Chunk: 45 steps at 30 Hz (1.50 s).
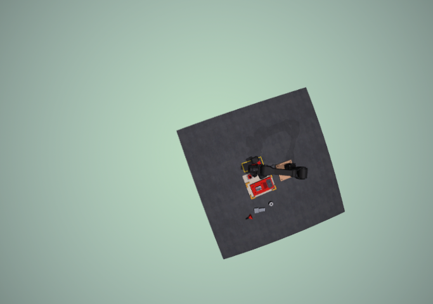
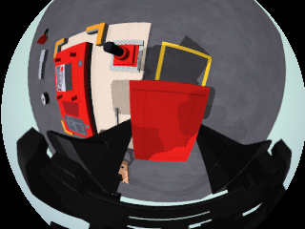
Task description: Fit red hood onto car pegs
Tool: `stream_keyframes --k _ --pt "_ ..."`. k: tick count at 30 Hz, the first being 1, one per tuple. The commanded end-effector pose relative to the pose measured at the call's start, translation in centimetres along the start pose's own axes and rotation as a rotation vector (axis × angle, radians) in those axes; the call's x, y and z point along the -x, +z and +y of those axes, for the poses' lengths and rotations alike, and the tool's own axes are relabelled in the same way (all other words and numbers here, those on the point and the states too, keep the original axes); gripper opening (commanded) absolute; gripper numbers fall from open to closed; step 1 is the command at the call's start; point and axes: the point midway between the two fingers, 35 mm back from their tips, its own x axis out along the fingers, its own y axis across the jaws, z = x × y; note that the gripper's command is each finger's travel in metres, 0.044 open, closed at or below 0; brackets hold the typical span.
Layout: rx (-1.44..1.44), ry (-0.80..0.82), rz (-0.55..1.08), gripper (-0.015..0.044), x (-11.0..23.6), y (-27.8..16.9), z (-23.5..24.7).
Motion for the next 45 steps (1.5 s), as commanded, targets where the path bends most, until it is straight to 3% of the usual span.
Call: stream_keyframes --k 1,12,18,45 --pt "0.004 -0.01 -0.017 0.0 1.8 0.2 -0.1" --pt "0.004 -0.01 -0.017 0.0 4.5 0.1 0.0" --pt "-0.001 -0.004 -0.006 0.0 4.1 0.2 0.2" --pt "-0.045 0.002 -0.017 0.0 4.6 4.9 9.9"
